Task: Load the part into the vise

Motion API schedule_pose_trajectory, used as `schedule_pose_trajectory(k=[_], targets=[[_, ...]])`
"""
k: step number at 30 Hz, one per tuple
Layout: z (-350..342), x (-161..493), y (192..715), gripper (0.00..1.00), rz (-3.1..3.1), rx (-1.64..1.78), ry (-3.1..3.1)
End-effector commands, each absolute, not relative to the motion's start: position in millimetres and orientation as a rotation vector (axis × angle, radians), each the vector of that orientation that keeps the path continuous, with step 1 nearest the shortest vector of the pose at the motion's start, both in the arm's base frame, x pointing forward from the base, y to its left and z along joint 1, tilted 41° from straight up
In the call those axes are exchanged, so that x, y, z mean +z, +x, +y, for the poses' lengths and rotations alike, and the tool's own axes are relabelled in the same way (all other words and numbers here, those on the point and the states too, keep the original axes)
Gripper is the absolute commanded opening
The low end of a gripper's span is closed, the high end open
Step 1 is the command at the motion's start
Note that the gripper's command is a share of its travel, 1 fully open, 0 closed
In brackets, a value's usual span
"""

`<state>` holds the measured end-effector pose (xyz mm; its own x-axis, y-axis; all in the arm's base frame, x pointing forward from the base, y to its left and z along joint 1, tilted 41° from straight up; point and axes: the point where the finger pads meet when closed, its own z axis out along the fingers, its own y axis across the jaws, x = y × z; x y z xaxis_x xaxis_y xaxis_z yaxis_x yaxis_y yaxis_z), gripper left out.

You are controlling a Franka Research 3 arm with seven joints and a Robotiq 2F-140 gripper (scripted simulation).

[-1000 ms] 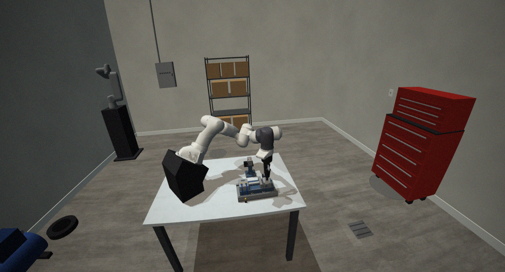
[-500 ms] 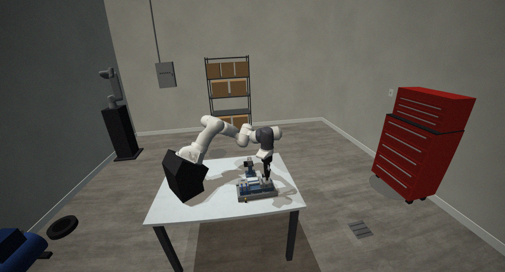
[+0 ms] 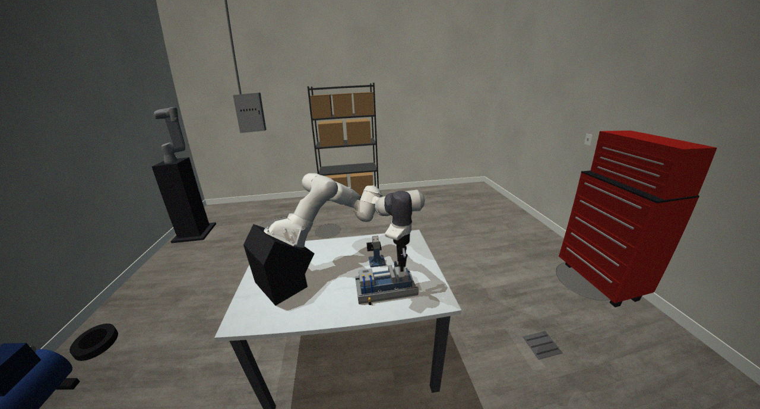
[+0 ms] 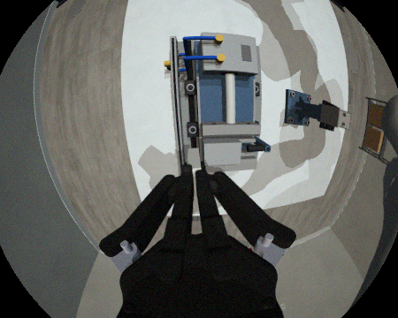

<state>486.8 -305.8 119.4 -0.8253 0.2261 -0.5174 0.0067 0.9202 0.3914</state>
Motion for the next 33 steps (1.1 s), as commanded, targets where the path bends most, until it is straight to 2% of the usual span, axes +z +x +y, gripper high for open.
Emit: schedule_pose_trajectory(k=[1,33], targets=[[-306.4,119.3,488.8,0.00,2.496,0.506,0.173],[-304.1,113.7,493.0,0.00,2.496,0.506,0.173]])
